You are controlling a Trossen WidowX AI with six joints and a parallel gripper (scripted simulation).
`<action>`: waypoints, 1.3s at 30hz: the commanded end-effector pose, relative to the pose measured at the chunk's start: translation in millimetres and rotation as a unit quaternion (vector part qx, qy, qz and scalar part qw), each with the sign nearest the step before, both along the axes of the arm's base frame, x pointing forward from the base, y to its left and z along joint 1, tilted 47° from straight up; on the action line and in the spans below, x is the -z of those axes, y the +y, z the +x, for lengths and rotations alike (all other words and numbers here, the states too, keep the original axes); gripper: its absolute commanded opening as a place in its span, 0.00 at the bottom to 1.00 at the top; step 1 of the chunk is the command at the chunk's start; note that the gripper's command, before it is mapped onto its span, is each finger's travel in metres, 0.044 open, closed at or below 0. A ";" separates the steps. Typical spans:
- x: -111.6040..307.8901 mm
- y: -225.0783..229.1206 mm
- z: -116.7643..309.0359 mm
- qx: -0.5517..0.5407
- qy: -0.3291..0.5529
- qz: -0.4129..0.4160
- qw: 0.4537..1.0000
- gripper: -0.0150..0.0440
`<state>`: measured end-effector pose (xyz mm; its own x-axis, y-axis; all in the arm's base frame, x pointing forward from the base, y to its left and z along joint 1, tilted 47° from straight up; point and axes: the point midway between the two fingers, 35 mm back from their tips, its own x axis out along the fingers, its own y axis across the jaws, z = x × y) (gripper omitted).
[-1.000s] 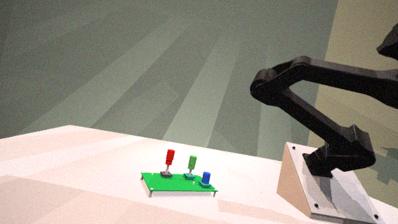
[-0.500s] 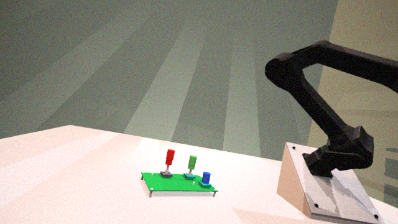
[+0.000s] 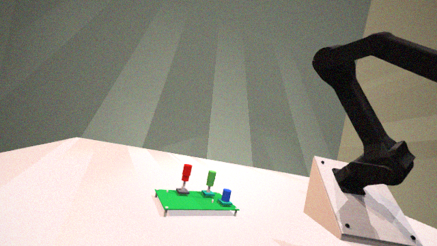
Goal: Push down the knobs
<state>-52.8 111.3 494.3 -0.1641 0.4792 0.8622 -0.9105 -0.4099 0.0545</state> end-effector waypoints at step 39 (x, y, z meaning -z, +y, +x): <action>82.0 194.3 78.1 0.434 -0.405 -0.269 0.759 0.25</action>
<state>11.0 293.9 422.4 0.0109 0.9371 0.3488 -0.7020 0.2556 -0.6648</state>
